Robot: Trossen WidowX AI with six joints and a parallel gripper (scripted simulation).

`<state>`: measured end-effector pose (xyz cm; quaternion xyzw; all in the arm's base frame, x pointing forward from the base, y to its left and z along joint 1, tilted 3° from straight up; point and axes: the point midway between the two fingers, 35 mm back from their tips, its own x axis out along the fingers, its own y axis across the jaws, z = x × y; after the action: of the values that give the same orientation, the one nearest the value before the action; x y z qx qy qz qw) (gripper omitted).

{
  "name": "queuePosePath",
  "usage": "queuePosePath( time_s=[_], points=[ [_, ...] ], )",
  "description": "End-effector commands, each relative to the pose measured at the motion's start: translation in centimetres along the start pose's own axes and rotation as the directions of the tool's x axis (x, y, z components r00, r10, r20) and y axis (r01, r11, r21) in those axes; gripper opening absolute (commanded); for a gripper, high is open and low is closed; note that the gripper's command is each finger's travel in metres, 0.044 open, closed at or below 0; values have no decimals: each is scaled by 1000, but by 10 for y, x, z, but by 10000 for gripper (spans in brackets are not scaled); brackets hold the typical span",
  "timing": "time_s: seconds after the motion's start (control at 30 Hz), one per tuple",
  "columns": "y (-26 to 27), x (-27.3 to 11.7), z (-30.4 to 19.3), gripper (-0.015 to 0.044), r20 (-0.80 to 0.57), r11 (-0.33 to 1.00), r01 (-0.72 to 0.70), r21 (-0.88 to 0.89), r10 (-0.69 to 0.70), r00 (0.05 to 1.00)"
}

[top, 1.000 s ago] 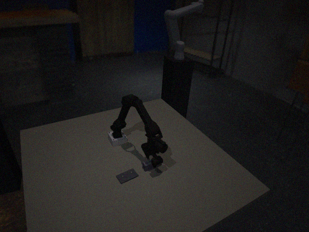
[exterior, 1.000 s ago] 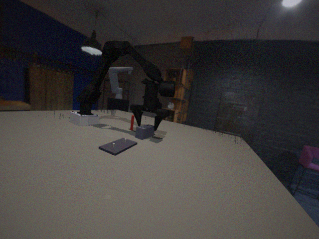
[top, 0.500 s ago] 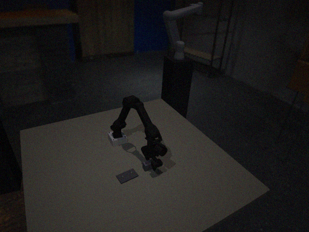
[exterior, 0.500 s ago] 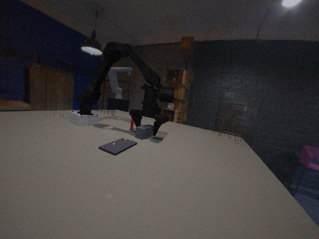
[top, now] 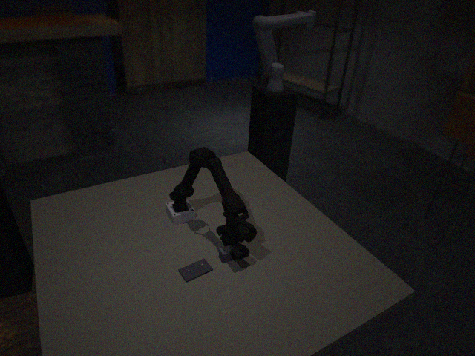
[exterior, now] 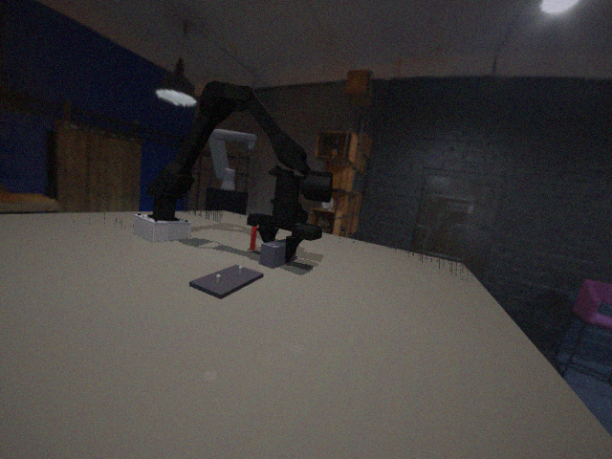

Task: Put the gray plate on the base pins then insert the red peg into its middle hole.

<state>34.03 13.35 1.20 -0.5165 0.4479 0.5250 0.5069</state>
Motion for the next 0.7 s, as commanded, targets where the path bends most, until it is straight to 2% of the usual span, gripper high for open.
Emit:
queuePosePath(
  time_s=[0.0,0.2,0.37,0.67],
  points=[
    [0,1,-1,164,-6,1000,1,6,0,1000],
    [0,1,-1,124,-6,1000,1,6,0,1000],
    [-1,-6,-1,0,-6,1000,1,6,-1,1000],
    [-3,-34,1,0,-6,1000,1,6,-1,1000]
  ],
)
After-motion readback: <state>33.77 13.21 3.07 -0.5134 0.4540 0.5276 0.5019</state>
